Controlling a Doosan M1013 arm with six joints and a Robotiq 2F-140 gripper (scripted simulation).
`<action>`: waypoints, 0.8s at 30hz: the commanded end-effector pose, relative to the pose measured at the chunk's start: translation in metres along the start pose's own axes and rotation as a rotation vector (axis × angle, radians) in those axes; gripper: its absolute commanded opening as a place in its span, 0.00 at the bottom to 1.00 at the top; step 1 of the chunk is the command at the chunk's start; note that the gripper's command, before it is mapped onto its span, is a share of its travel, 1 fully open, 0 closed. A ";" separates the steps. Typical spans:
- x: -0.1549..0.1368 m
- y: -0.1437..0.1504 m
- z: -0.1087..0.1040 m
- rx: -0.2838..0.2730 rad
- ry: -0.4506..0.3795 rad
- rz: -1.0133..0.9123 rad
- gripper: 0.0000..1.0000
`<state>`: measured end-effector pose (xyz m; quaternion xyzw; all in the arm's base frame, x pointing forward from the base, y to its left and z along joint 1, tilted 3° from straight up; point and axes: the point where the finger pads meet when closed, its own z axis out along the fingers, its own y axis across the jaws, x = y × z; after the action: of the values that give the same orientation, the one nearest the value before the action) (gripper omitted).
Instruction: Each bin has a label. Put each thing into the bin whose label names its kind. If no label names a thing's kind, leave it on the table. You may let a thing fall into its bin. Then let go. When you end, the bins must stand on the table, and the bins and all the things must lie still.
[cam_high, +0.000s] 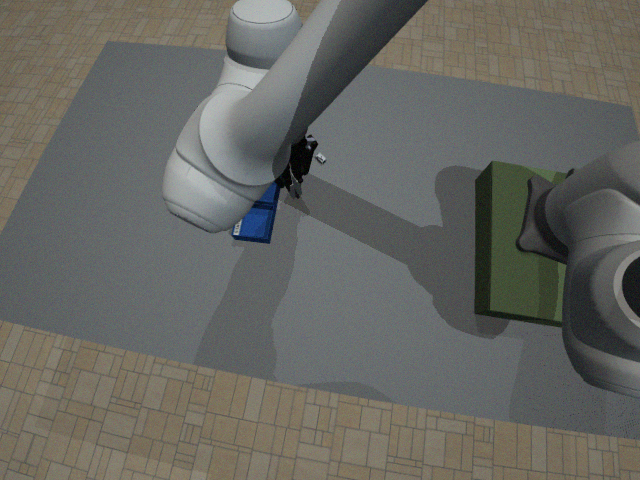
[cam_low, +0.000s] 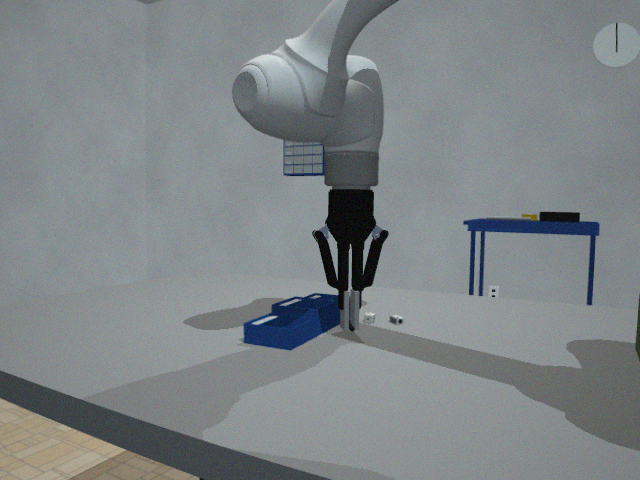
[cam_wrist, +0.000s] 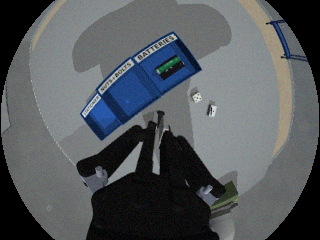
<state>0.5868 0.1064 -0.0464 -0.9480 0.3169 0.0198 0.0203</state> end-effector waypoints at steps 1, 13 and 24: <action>0.000 0.000 -0.006 0.000 0.000 0.000 0.06; 0.000 0.000 -0.043 0.000 0.000 0.000 0.06; 0.000 0.000 -0.053 0.000 0.000 0.000 0.06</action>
<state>0.5881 0.1037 0.0061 -0.9480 0.3169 0.0199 0.0202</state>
